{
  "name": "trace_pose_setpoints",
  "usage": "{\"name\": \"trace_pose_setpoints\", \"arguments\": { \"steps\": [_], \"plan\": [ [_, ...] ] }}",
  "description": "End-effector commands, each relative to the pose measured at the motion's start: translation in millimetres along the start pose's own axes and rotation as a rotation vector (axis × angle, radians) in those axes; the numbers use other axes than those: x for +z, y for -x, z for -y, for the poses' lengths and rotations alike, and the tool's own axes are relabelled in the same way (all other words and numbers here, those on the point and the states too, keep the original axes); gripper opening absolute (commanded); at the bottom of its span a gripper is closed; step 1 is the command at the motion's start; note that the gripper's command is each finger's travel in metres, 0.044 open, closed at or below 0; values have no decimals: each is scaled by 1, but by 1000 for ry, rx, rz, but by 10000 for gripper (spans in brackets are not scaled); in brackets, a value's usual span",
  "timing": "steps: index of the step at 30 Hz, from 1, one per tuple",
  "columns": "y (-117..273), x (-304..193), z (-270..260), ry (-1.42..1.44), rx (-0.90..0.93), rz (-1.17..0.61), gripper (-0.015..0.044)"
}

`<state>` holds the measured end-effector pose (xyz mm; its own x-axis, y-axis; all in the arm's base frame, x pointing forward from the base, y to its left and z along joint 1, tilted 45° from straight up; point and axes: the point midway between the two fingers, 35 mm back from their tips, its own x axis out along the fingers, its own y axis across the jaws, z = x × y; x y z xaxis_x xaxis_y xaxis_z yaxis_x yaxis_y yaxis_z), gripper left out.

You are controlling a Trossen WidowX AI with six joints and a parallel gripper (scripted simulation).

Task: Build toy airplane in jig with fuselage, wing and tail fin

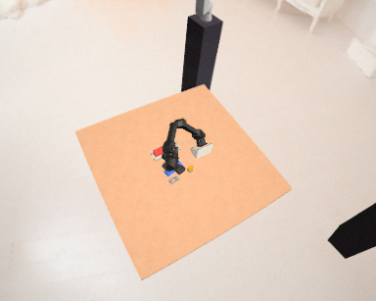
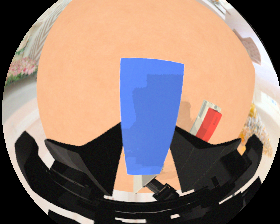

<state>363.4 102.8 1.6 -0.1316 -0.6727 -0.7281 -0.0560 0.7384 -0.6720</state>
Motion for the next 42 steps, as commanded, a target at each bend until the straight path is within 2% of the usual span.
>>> {"name": "trace_pose_setpoints", "arguments": {
  "steps": [1, 42],
  "plan": [
    [2, -2, 14, 53, 1, 5, 0],
    [-11, -46, 140, 720, 4, 10, 0]
  ]
}}
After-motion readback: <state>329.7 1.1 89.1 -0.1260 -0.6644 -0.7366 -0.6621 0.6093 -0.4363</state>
